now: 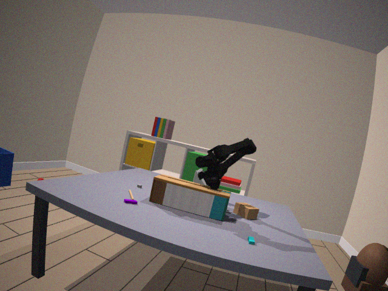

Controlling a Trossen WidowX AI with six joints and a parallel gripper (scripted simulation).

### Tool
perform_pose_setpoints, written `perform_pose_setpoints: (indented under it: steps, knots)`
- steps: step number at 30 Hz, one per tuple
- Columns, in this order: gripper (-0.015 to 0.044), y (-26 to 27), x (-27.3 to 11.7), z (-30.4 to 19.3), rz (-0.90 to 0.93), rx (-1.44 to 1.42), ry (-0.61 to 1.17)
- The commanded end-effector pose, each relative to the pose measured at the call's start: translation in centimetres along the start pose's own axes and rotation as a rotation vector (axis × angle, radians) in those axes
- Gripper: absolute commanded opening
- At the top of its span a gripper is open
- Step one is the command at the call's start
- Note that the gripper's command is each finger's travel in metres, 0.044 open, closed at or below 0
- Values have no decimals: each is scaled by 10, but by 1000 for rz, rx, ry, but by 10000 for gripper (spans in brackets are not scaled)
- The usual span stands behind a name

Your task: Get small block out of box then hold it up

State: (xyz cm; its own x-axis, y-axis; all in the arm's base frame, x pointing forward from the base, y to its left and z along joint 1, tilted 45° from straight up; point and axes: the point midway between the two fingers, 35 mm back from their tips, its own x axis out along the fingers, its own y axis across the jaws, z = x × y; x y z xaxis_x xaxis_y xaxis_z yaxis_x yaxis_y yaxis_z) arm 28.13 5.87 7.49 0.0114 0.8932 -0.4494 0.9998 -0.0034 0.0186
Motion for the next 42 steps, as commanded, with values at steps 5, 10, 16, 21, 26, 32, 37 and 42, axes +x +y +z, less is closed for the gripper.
perform_pose_setpoints:
  steps: [5,10,16,21,26,32,37,42]
  knots:
    - [400,2,6,-10,0,-23,10]
    - [400,4,-6,-13,3,-21,7]
    - [400,2,-52,-27,7,-17,9]
    - [400,3,-50,-26,18,-14,8]
    - [400,3,-50,-26,18,-14,8]
    - [295,-2,-50,-32,47,135,-30]
    - [285,-13,-49,-44,135,439,-84]
    - [285,-22,-49,-54,253,742,-91]
